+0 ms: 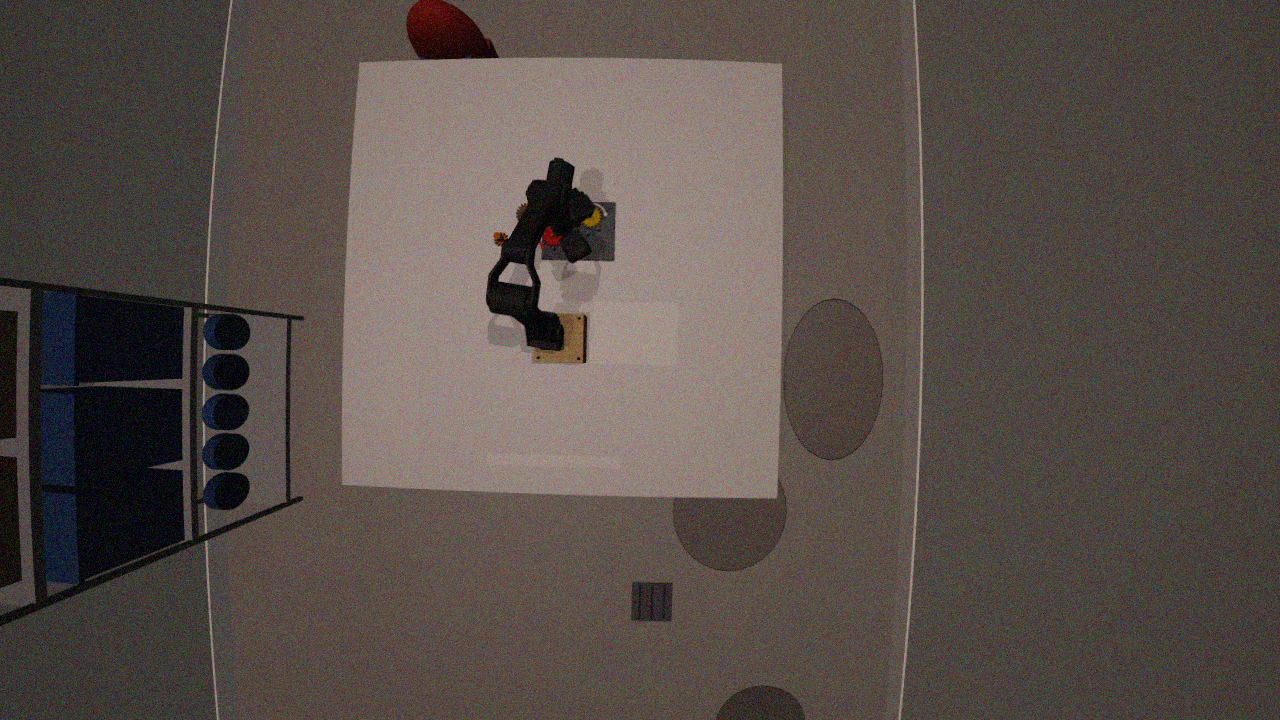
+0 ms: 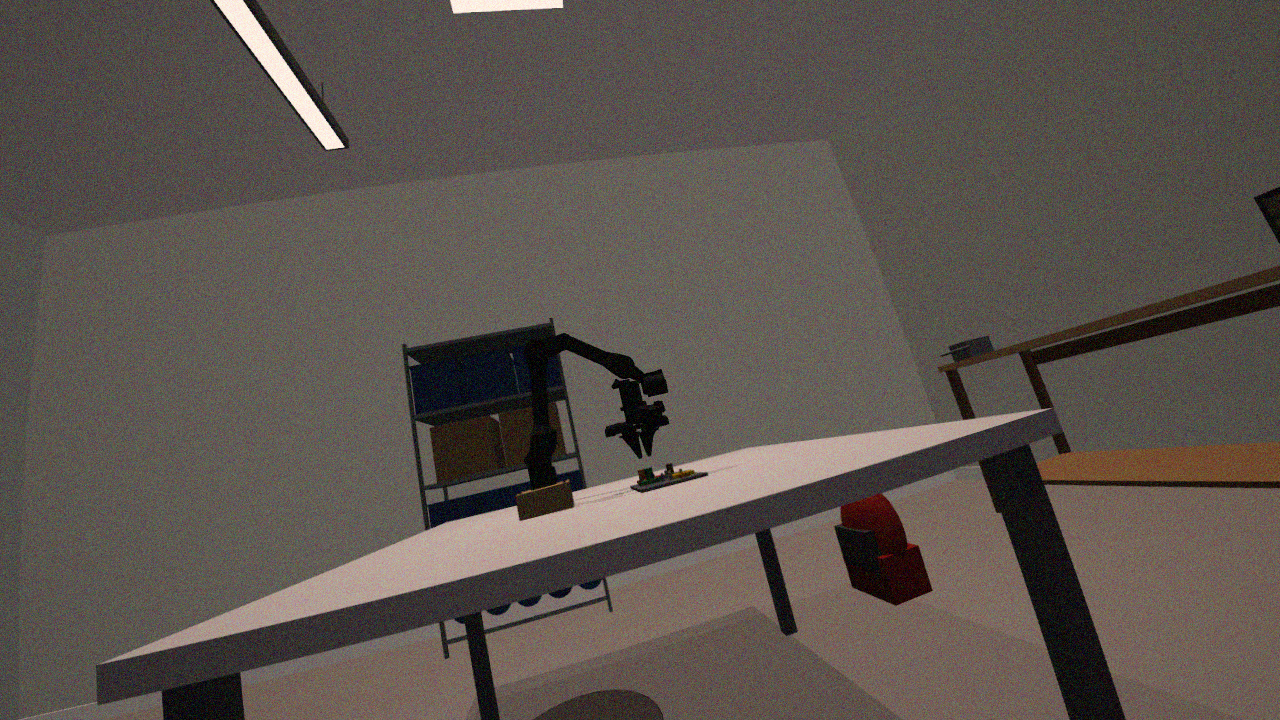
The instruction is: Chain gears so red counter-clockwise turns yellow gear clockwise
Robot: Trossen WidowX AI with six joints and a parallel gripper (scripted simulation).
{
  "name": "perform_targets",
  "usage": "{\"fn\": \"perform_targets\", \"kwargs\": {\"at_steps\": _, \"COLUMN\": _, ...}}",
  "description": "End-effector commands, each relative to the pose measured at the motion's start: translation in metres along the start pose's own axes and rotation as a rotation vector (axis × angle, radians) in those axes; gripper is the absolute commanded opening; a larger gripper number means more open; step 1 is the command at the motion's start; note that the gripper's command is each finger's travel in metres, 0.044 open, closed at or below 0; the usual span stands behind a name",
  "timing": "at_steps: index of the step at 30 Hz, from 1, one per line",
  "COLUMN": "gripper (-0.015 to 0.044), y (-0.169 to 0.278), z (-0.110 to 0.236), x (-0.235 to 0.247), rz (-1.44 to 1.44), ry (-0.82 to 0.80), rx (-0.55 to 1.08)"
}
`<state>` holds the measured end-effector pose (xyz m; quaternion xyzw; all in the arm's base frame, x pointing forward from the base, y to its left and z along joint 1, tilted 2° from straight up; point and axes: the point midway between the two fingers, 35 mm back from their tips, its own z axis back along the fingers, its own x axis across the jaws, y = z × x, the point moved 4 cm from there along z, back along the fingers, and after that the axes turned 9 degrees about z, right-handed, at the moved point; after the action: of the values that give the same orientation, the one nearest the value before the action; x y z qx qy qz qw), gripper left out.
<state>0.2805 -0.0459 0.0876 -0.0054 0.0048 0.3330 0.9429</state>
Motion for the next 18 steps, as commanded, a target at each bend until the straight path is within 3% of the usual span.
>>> {"fn": "perform_targets", "kwargs": {"at_steps": 1, "gripper": 0.0166, "y": 0.001, "z": 0.0, "x": 0.002, "rz": 0.019, "ry": 0.0, "rx": 0.0}}
{"fn": "perform_targets", "kwargs": {"at_steps": 11, "gripper": 0.0429, "y": 0.095, "z": 0.002, "x": 0.106, "rz": 1.078, "ry": -0.018, "rx": -0.001}}
{"fn": "perform_targets", "kwargs": {"at_steps": 16, "gripper": 0.044, "y": 0.15, "z": 0.003, "x": 0.137, "rz": 1.576, "ry": -0.02, "rx": -0.005}}
{"fn": "perform_targets", "kwargs": {"at_steps": 18, "gripper": 0.044, "y": 0.158, "z": 0.003, "x": 0.144, "rz": 1.642, "ry": -0.02, "rx": -0.006}}
